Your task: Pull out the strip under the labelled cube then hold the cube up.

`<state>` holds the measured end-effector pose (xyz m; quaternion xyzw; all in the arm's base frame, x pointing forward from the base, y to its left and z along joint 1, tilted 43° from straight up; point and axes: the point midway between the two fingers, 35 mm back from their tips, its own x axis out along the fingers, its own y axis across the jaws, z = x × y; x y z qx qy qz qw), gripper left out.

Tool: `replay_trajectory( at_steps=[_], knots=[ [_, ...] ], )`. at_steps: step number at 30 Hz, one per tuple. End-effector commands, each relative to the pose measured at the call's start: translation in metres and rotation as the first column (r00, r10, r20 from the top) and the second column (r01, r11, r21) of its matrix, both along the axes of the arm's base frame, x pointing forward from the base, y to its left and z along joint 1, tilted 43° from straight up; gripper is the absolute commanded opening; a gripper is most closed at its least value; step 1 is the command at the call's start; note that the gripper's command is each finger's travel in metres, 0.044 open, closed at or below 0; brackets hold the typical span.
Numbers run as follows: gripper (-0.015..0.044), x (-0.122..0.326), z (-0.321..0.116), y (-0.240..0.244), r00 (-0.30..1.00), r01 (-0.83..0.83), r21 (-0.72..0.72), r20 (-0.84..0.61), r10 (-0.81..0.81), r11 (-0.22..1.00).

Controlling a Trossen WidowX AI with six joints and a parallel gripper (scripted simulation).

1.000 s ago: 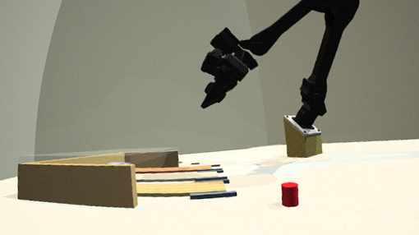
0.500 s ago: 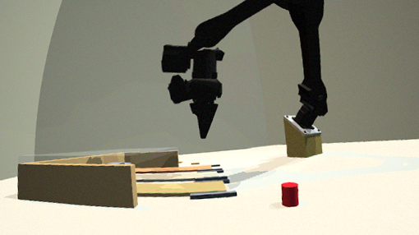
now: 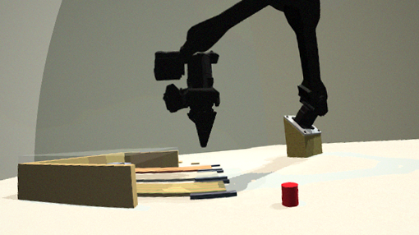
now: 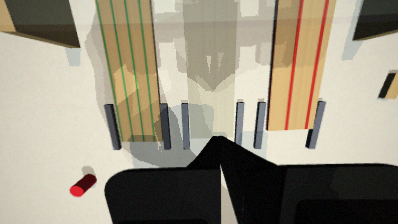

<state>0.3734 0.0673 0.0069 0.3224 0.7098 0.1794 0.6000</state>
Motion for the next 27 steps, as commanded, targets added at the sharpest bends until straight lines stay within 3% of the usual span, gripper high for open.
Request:
replay_trajectory(
  at_steps=[1,27],
  knots=[
    [0.0,-0.001,-0.006,0.005,1.0,0.001,-0.001,-0.007,-0.001,1.0],
    [0.0,-0.003,-0.037,0.034,1.0,0.0,0.002,-0.007,0.0,1.0]
  ],
)
